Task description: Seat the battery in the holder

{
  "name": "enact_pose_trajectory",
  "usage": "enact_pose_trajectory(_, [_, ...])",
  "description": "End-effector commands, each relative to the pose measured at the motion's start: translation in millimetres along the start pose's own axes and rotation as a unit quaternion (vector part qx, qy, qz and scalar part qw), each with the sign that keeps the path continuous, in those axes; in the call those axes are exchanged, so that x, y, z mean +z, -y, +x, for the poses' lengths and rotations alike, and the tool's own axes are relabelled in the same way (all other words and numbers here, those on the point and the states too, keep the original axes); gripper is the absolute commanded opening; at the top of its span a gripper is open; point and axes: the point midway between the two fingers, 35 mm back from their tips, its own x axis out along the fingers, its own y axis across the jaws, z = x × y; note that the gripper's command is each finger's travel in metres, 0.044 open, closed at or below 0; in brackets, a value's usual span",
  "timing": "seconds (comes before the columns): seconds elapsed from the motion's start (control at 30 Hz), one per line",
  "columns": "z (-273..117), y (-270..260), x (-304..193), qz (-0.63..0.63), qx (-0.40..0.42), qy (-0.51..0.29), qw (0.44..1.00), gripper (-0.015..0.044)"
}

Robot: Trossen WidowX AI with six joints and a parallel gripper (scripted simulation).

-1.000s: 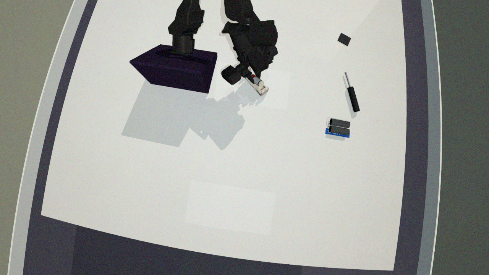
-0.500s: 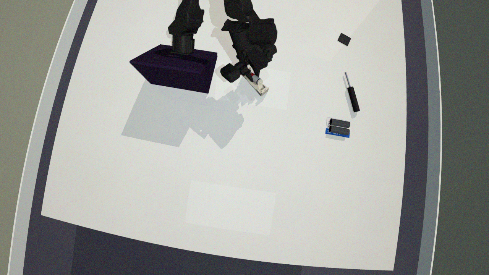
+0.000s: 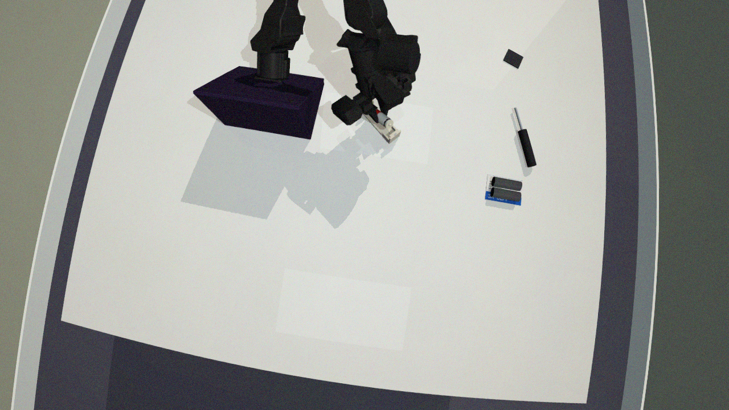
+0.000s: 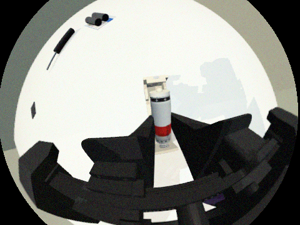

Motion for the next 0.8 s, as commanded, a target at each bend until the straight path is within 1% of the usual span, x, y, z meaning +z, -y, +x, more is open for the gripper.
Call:
enact_pose_trajectory(0.0, [3.3, 1.7, -3.5, 0.002, -0.001, -0.021, 1.000, 0.0071])
enact_pose_trajectory(0.77, [8.1, 1.3, 0.0, -0.006, -0.012, -0.088, 0.996, 0.0071])
